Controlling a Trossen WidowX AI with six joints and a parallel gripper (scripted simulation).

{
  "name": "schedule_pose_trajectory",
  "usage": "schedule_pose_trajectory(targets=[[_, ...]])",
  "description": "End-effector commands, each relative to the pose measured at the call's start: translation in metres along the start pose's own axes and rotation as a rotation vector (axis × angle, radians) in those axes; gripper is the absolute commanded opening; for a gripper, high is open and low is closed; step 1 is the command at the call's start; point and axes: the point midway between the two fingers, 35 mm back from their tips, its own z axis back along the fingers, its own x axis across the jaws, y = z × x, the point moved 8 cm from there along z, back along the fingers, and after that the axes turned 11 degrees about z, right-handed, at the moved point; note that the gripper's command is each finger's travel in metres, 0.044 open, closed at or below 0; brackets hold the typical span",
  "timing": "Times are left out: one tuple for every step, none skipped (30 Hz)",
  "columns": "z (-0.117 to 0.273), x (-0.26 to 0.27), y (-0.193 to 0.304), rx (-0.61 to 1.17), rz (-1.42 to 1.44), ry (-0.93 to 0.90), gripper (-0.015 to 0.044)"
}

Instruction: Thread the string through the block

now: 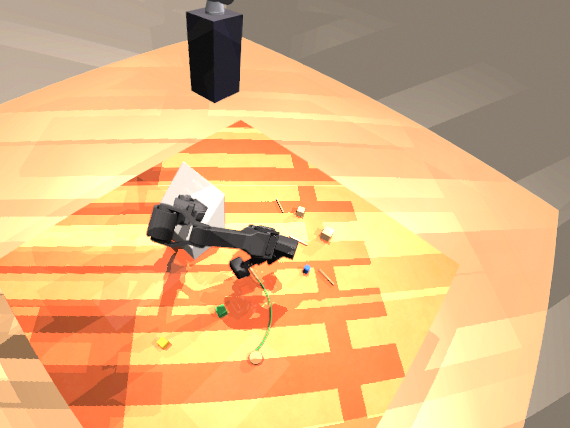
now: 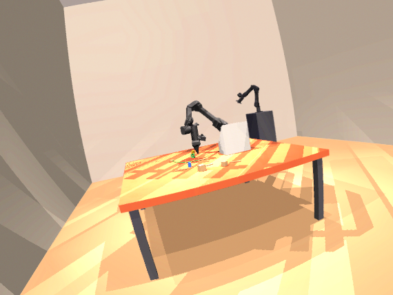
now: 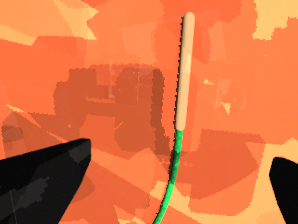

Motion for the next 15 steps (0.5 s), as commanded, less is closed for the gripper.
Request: schedule_pose_trajectory(targets=[[-0.0005, -0.0012, -0.0003, -0.001, 0.013, 0.001, 0.0335], [-0.0005, -0.0012, -0.0003, -0.001, 0.013, 0.001, 0.0309], [-0.0005, -0.0012, -0.0003, -0.001, 0.013, 0.001, 0.0282], [-0.0005, -0.0012, -0.0003, -0.001, 0.013, 0.001, 0.0256], [-0.0005, -0.0012, -0.0003, -0.001, 0.013, 0.001, 0.0230], [-0.0005, -0.0012, -0.0003, -0.001, 0.013, 0.001, 0.0204], [-0.0005, -0.0012, -0.0003, -0.001, 0.013, 0.001, 0.0177], [-0.0005, -0.0012, -0.0003, -0.001, 0.013, 0.001, 0.0151], [-0.0005, -0.0012, -0.0003, -0.001, 0.013, 0.001, 0.0125], [-0.0005, -0.0012, -0.0003, -0.001, 0.013, 0.001, 0.0121], [-0.0005, -0.0012, -0.0003, -0.001, 0.013, 0.001, 0.0121], [-0.0005, -0.0012, -0.0003, -0.001, 0.013, 0.001, 0.0121], [-0.0005, -0.0012, -0.0003, -0.001, 0.013, 0.001, 0.0121], [-0.0005, -0.0012, -0.0003, -0.001, 0.013, 0.001, 0.0121], [-0.0005, -0.0012, -0.0003, -0.001, 0.013, 0.001, 0.0121]])
